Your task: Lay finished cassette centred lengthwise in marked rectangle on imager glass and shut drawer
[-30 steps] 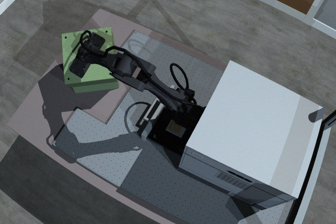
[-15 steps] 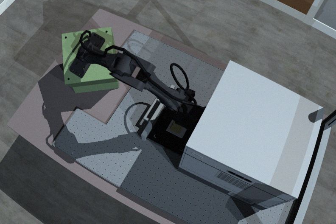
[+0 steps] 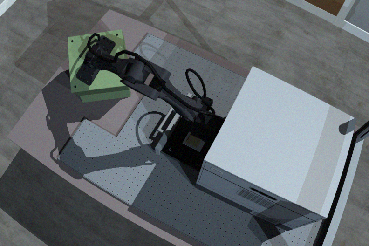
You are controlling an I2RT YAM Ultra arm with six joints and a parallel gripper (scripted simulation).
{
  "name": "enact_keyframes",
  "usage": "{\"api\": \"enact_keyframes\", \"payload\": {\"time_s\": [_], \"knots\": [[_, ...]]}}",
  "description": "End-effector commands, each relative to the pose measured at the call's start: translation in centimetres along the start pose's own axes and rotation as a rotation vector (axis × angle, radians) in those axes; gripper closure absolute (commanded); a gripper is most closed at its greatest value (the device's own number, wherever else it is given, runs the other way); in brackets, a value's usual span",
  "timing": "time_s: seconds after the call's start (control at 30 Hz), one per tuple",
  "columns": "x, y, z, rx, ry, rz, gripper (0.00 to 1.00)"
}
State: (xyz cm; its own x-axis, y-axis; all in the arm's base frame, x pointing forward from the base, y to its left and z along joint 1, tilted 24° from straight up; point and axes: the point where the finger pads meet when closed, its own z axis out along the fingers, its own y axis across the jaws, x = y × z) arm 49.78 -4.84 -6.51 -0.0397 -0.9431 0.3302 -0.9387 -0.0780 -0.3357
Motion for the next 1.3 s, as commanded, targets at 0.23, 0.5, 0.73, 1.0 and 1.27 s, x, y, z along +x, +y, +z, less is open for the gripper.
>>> {"api": "enact_keyframes", "payload": {"time_s": [0.23,0.5,0.73,1.0,1.27], "knots": [[-0.22,-0.65,-0.59,0.020,-0.008,0.001,0.09],[-0.22,-0.65,-0.59,0.020,-0.008,0.001,0.09],[-0.21,-0.64,-0.59,0.020,-0.008,0.001,0.09],[-0.20,-0.64,-0.59,0.020,-0.008,0.001,0.09],[-0.73,-0.03,-1.50,0.008,-0.021,-0.006,0.09]]}}
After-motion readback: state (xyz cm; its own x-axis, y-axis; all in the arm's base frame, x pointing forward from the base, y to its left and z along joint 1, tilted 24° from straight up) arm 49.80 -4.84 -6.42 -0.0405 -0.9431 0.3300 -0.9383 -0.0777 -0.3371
